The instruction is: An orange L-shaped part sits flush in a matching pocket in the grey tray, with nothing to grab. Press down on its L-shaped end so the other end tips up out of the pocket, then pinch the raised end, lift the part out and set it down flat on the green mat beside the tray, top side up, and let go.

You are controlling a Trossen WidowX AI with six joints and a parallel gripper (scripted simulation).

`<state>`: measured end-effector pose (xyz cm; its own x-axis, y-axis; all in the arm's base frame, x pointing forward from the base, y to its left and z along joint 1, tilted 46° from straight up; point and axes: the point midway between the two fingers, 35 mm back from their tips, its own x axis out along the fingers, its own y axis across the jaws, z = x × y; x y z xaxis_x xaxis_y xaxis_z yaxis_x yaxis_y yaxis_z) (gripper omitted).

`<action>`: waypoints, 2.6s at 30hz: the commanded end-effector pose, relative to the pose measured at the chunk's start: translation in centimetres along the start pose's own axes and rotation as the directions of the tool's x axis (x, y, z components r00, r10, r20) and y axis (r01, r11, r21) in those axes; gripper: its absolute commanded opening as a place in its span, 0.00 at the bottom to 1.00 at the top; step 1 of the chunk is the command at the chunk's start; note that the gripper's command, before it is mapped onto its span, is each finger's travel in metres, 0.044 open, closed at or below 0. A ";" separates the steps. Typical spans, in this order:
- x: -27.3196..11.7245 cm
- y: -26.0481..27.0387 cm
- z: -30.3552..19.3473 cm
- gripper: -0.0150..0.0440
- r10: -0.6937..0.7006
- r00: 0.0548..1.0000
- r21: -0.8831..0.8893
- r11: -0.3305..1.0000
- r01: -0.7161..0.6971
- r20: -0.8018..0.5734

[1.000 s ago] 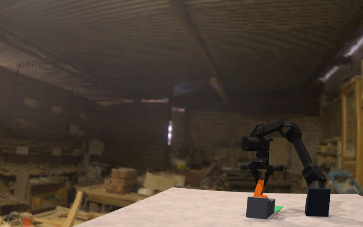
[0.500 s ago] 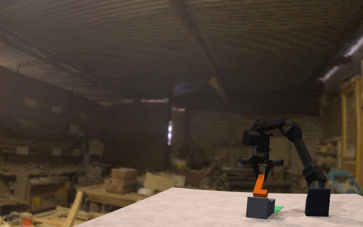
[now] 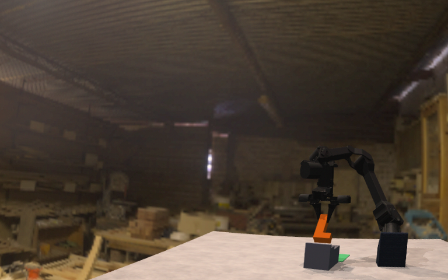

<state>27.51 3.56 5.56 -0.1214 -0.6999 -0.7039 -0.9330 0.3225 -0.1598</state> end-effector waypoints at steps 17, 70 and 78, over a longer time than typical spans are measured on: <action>0.1 0.5 -7.7 0.25 -0.006 1.000 -0.002 1.000 0.006 0.000; 4.6 1.2 -15.2 0.25 -0.006 1.000 -0.003 1.000 0.006 -0.004; 5.8 1.2 -15.3 0.25 -0.007 1.000 -0.003 1.000 0.007 -0.004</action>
<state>20.70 -9.53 12.05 -0.1207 -0.7019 -0.7020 -0.9331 0.3216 -0.1612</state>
